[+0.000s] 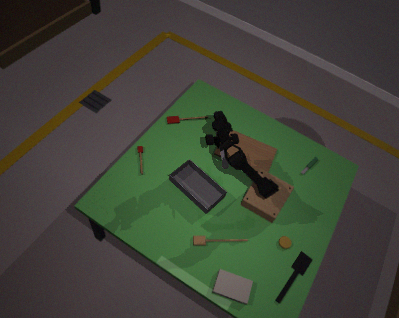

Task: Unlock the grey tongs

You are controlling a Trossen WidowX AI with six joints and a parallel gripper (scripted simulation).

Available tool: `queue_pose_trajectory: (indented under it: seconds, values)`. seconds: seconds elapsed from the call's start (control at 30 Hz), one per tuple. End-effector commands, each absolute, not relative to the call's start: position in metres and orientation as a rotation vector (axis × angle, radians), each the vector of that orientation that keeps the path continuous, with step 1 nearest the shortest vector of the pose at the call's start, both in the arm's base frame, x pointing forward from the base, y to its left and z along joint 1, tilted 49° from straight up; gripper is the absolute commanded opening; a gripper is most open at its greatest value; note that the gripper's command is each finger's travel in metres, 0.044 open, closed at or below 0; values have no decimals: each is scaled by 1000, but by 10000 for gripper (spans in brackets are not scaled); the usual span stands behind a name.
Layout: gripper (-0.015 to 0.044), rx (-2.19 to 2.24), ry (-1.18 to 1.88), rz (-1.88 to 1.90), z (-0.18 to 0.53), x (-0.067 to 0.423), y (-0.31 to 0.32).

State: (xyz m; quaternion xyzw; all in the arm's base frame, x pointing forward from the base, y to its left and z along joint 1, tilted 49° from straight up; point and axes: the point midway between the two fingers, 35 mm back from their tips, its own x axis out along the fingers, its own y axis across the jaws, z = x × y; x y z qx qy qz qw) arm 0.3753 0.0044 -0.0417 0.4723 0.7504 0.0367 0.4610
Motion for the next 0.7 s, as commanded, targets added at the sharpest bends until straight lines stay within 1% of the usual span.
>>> queue_pose_trajectory:
  seconds: [0.0, 0.23, 0.67]
  values:
    - [-150, 1132, 1831, 125, -43, 379, -1]
    - [-150, 1102, 1819, 159, -49, 379, -7]
    - [-150, 866, 1715, 423, -93, 373, -56]
